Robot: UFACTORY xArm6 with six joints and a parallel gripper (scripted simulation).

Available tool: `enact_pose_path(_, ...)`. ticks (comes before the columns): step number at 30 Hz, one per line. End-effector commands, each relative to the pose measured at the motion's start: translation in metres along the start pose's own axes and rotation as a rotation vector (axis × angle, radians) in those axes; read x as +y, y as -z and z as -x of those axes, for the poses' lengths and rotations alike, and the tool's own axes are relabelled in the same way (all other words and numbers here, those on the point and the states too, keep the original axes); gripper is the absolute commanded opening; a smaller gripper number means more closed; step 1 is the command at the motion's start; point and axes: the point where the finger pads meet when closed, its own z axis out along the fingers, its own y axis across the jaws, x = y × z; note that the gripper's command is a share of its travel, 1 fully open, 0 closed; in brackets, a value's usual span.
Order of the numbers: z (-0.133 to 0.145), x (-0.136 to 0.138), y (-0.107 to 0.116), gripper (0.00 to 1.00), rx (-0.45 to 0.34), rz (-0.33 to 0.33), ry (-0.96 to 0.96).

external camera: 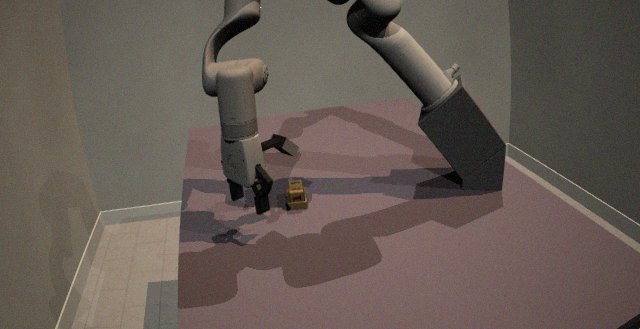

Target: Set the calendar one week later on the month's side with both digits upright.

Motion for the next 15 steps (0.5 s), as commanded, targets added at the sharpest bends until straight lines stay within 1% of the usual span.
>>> enact_pose_path(1,0.0024,-0.0014,0.0008,1.00,0.006,0.008,0.102)
enact_pose_path(4,0.0028,-0.0018,0.0008,1.00,0.005,0.008,0.132)
enact_pose_path(10,0.0052,-0.0038,0.0008,1.00,0.005,0.008,0.324)
enact_pose_path(15,0.0054,-0.0040,0.0008,1.00,0.005,0.009,0.336)
